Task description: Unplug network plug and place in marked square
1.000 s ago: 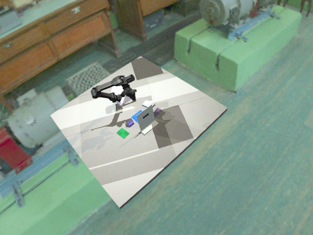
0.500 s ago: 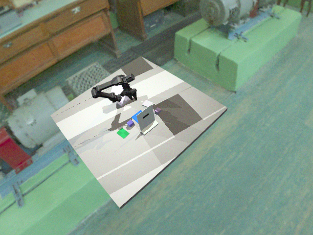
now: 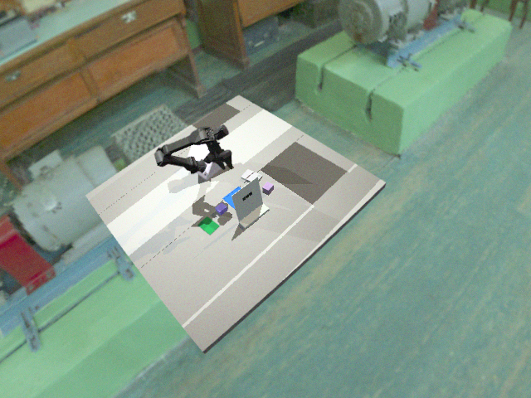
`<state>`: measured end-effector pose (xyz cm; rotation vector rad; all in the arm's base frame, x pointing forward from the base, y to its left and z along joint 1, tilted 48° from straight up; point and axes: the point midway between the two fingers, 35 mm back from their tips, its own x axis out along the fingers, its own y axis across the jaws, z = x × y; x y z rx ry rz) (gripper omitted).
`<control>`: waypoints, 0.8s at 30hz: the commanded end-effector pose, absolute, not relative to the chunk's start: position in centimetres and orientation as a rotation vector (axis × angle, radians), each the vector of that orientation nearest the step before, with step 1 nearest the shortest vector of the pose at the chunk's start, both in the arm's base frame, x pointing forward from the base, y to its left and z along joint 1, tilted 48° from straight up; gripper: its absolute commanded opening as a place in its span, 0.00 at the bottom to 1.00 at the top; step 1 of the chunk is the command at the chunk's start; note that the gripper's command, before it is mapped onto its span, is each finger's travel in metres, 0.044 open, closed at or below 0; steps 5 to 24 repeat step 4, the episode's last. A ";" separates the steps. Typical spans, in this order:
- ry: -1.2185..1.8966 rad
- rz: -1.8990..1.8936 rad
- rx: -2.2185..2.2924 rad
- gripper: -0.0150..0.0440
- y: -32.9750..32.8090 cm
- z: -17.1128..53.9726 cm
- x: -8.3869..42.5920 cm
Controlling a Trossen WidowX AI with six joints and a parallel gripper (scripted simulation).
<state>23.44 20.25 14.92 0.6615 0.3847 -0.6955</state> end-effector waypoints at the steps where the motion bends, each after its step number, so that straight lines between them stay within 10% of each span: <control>1: 0.387 -0.698 0.664 1.00 20.3 14.9 23.4; 24: 0.387 -0.698 0.664 1.00 20.3 14.9 23.4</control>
